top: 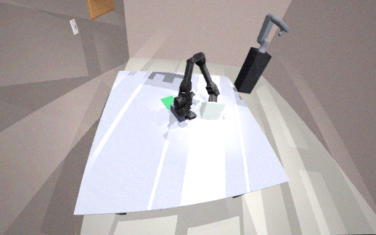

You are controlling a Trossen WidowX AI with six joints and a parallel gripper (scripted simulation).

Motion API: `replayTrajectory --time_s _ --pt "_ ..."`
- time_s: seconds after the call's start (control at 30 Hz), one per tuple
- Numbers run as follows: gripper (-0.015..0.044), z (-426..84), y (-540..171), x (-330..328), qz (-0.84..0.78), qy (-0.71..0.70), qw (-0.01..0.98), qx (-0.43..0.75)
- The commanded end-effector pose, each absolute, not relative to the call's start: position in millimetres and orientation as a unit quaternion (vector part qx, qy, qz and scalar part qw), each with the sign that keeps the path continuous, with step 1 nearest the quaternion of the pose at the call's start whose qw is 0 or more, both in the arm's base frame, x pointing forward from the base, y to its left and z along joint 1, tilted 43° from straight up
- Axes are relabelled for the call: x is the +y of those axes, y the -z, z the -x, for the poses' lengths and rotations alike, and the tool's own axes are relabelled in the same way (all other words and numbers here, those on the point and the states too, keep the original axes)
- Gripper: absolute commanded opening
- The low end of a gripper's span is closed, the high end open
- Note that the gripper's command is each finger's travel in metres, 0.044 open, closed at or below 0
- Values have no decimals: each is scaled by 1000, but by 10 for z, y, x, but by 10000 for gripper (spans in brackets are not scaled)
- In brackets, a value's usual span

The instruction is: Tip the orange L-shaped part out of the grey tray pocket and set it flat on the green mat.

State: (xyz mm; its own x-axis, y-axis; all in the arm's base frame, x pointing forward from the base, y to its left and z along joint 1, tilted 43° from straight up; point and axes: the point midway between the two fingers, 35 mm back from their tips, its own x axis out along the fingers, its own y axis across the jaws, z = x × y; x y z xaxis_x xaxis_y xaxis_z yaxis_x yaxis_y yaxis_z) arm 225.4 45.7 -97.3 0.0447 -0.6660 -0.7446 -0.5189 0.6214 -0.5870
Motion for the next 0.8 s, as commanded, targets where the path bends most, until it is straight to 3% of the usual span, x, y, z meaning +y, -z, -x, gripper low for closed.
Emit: replayTrajectory --time_s 0.0,0.37,0.63,0.77 --pt "180 -2255 973 455 430 64 581 688" --pt "180 -2185 913 608 434 67 577 688" --pt "180 -2203 182 1156 434 66 578 688" --pt "180 -2200 157 1170 434 66 577 689"
